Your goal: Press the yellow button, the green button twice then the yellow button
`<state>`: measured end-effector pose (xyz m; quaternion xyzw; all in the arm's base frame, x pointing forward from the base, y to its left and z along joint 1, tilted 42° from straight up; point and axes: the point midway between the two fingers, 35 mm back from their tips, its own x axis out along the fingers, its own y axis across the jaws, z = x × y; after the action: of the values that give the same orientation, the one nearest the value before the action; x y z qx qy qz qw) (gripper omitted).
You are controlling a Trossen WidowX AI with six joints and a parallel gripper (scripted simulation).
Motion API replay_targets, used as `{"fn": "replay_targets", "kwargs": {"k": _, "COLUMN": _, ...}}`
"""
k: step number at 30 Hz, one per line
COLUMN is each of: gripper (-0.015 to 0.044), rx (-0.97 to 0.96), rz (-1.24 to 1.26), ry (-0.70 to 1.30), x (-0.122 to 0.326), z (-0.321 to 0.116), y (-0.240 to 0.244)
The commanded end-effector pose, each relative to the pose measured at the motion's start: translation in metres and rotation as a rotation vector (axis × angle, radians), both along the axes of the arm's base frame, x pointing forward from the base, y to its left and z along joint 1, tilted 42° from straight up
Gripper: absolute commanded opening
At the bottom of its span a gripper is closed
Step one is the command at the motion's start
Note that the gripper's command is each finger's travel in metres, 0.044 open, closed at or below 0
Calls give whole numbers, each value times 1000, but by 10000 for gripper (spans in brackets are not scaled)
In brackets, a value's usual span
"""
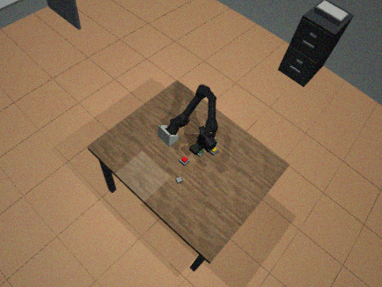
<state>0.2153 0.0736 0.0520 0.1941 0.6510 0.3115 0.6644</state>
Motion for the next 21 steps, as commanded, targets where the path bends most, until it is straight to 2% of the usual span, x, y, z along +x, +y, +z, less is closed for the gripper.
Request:
{"fn": "replay_targets", "kwargs": {"k": 1, "gripper": 20, "rx": 5, "rz": -1, "ry": 6, "x": -2, "z": -5, "y": 5}}
{"fn": "replay_targets", "kwargs": {"k": 21, "gripper": 20, "rx": 6, "rz": -1, "ry": 6, "x": -3, "z": -12, "y": 12}}
